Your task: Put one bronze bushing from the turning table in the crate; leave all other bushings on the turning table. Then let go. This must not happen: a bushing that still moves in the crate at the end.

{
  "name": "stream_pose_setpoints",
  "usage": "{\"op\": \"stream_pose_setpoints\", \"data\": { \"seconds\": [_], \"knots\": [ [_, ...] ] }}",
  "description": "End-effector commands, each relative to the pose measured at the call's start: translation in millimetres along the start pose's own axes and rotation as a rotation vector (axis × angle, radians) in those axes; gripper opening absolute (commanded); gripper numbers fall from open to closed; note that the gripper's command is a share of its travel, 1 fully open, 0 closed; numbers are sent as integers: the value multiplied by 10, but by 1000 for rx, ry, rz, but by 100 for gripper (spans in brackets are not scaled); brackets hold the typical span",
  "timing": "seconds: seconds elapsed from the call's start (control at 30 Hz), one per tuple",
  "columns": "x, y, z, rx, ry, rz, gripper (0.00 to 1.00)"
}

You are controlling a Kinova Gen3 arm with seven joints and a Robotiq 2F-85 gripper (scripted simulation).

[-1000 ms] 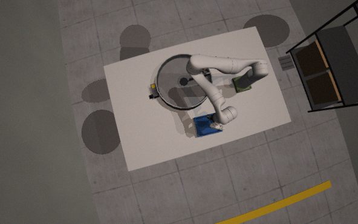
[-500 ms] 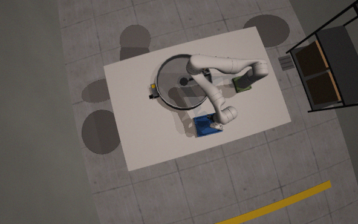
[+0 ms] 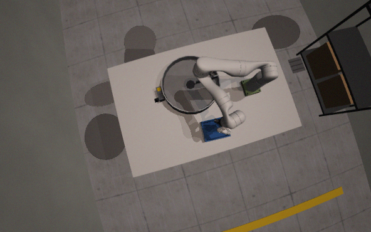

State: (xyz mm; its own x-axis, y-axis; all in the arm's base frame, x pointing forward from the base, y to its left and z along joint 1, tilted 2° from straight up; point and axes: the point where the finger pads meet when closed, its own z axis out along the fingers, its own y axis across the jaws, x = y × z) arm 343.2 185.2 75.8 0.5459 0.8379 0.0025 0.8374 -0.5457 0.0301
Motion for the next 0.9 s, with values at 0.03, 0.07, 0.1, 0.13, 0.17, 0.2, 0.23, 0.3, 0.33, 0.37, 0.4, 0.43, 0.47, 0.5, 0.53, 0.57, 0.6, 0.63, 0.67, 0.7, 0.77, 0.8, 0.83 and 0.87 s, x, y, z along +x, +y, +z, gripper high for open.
{"op": "stream_pose_setpoints", "data": {
  "seconds": [0.03, 0.07, 0.1, 0.13, 0.17, 0.2, 0.23, 0.3, 0.33, 0.37, 0.4, 0.43, 0.47, 0.5, 0.53, 0.57, 0.6, 0.63, 0.67, 0.7, 0.77, 0.8, 0.83, 0.87],
  "knots": [
    [14, -10, 15, 0, 5, 2, 0],
    [14, -10, 15, 0, 5, 2, 0],
    [14, -10, 15, 0, 5, 2, 0],
    [3, 0, 14, 0, 1, 0, 0],
    [4, 0, 32, 0, 1, 0, 0],
    [4, -1, 49, 0, 1, 0, 0],
    [5, -1, 67, 0, 2, 1, 0],
    [5, -1, 84, 0, 2, 1, 0],
    [5, -1, 84, 0, 2, 1, 0],
    [5, -1, 84, 0, 2, 1, 0],
    [5, -1, 84, 0, 2, 1, 0],
    [5, -1, 84, 0, 2, 1, 0],
    [5, -1, 84, 0, 2, 1, 0],
    [5, -1, 84, 0, 2, 1, 0],
    [5, -1, 84, 0, 2, 1, 0],
    [5, -1, 84, 0, 2, 1, 0],
    [5, -1, 84, 0, 2, 1, 0],
    [5, -1, 84, 0, 2, 1, 0],
    [5, -1, 84, 0, 2, 1, 0],
    [-5, 9, 83, -1, -2, -1, 0],
    [-5, 8, 118, -1, -2, 0, 0],
    [-4, 8, 136, -1, -2, 0, 0],
    [-4, 7, 154, -1, -1, 0, 0],
    [-4, 7, 154, -1, -1, 0, 0]
  ]
}}
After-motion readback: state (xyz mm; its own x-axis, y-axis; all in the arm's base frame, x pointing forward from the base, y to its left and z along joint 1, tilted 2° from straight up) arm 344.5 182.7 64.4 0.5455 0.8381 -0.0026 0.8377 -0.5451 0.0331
